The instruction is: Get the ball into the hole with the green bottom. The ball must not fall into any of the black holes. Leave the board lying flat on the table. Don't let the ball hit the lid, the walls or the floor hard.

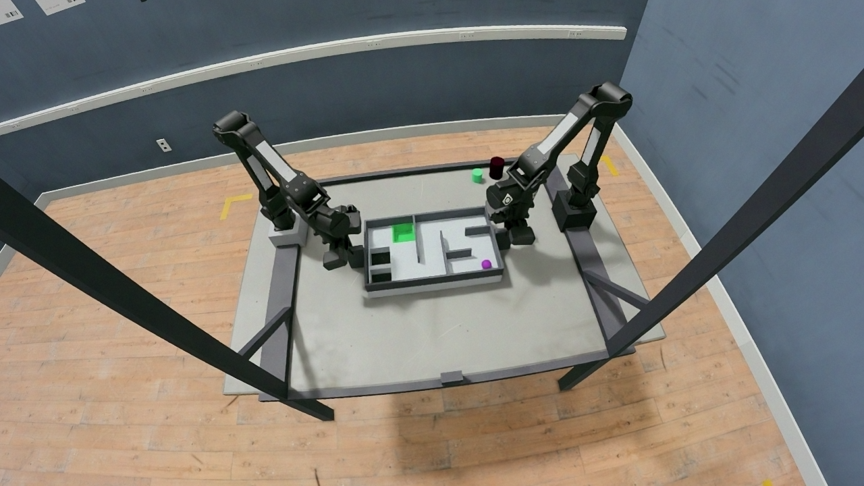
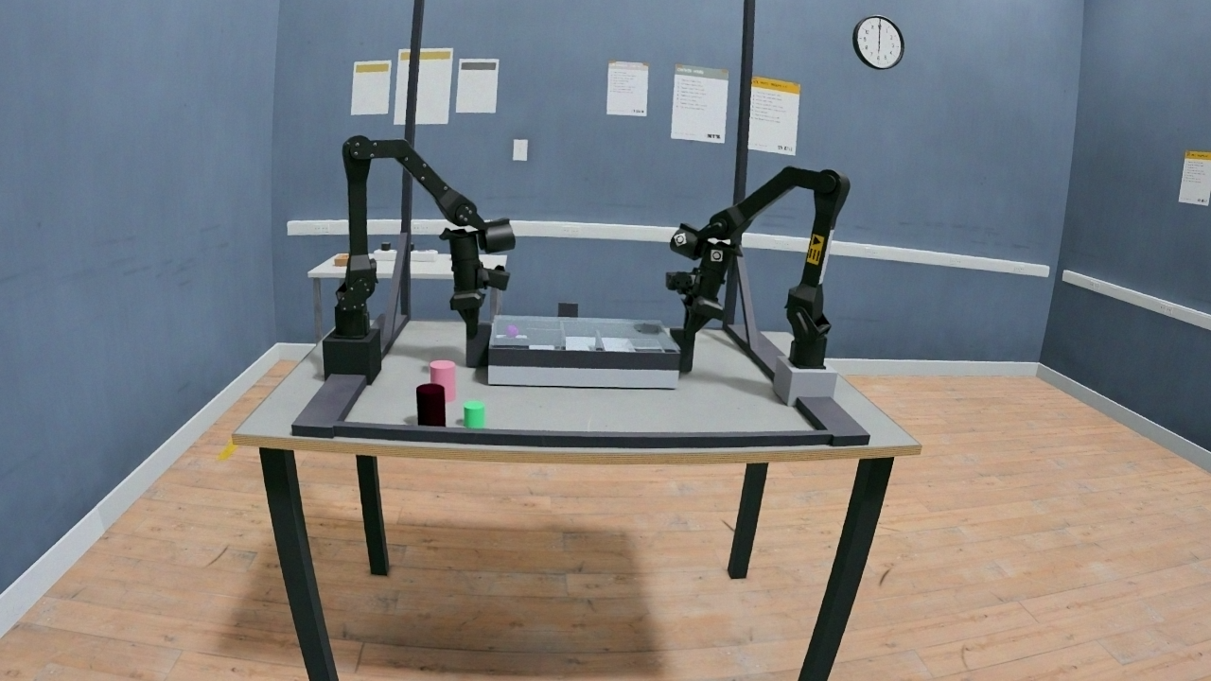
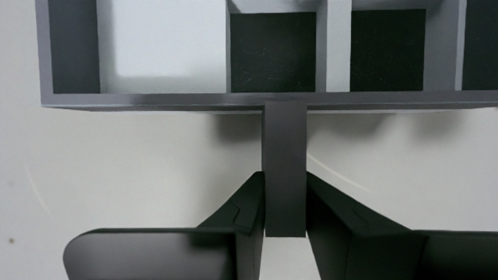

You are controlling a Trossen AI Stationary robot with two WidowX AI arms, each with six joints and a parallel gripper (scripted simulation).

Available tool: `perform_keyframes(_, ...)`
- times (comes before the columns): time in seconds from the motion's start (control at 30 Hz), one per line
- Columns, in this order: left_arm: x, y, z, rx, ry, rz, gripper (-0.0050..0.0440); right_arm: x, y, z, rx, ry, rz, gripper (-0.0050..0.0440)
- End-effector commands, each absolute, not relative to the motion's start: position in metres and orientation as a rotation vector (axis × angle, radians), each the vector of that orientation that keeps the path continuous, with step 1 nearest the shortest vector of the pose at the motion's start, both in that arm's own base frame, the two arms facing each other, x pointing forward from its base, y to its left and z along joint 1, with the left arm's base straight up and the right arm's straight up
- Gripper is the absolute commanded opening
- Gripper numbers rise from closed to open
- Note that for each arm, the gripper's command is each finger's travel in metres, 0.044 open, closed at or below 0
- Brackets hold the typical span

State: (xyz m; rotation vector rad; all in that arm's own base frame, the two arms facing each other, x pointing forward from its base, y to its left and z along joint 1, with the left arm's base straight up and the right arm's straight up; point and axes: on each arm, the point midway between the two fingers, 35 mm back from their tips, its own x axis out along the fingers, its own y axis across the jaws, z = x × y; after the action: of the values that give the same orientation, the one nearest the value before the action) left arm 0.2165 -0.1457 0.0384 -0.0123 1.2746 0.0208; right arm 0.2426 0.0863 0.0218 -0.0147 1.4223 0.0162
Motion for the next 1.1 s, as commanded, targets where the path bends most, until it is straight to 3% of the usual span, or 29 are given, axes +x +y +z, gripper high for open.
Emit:
perform_keyframes(0.0,0.224,-0.152,0.053,-0.039,1.233,-0.001,-0.005,0.251,0.091,0.035,0.004,1.377,0.036,-0.005)
perform_keyframes(1.07,0.219,-0.144,0.06,-0.06,1.251,-0.02,-0.005,0.247,0.086,0.044,0.029,1.386,0.062,-0.005)
